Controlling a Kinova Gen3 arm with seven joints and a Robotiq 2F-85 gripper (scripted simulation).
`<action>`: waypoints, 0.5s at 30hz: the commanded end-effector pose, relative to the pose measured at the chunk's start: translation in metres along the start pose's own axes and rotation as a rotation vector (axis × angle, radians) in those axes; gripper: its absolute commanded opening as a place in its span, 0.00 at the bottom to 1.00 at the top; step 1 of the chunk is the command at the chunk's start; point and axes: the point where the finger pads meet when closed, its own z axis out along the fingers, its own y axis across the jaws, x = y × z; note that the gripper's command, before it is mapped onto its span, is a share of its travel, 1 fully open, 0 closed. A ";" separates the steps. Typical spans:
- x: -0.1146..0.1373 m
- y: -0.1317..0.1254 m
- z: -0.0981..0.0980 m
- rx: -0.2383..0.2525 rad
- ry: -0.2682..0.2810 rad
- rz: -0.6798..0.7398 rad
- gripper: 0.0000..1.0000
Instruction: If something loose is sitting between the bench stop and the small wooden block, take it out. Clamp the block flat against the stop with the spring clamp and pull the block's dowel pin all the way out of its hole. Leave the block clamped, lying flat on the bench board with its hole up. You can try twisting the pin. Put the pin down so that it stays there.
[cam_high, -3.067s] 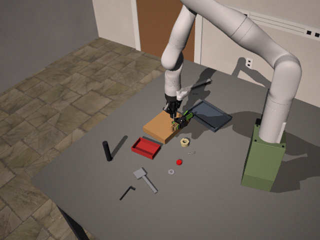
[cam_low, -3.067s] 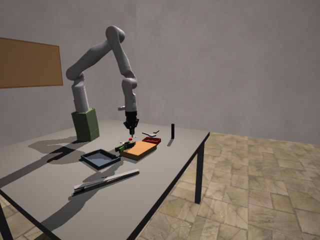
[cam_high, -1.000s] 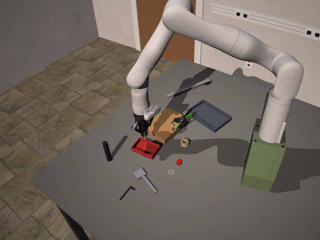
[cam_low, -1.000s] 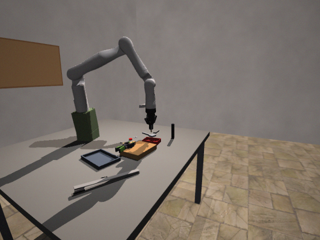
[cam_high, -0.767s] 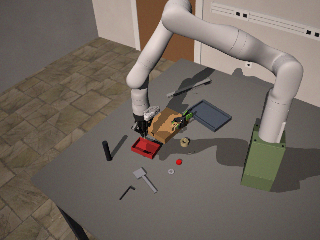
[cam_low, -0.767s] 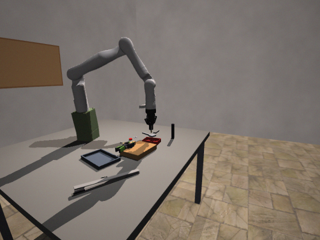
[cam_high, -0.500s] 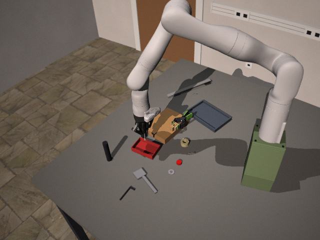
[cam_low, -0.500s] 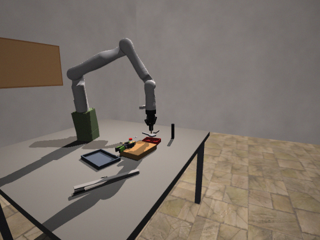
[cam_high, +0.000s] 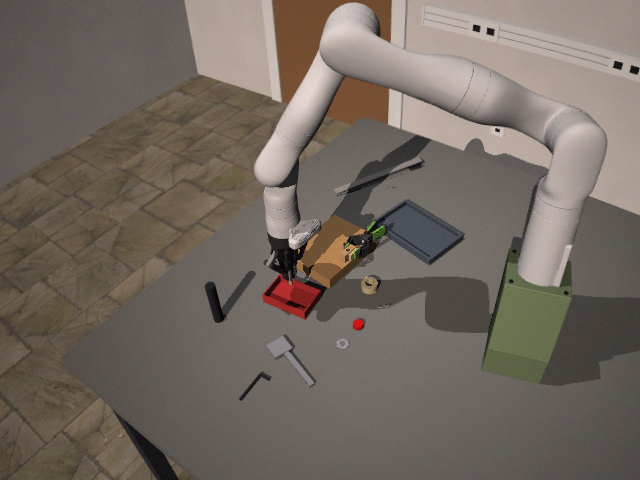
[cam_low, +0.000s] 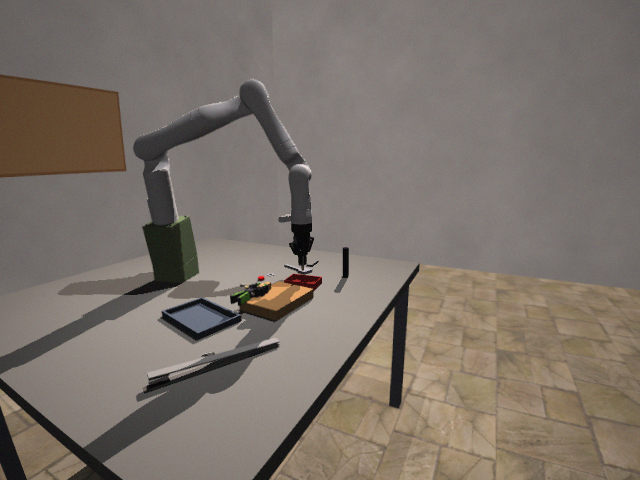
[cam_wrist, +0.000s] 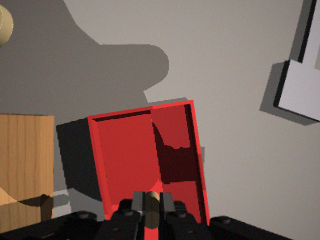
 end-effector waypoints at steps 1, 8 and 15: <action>-0.001 0.001 0.003 -0.001 -0.002 0.000 0.10; -0.001 0.001 0.011 -0.001 -0.002 0.000 0.10; -0.001 0.001 0.018 -0.001 -0.002 0.000 0.10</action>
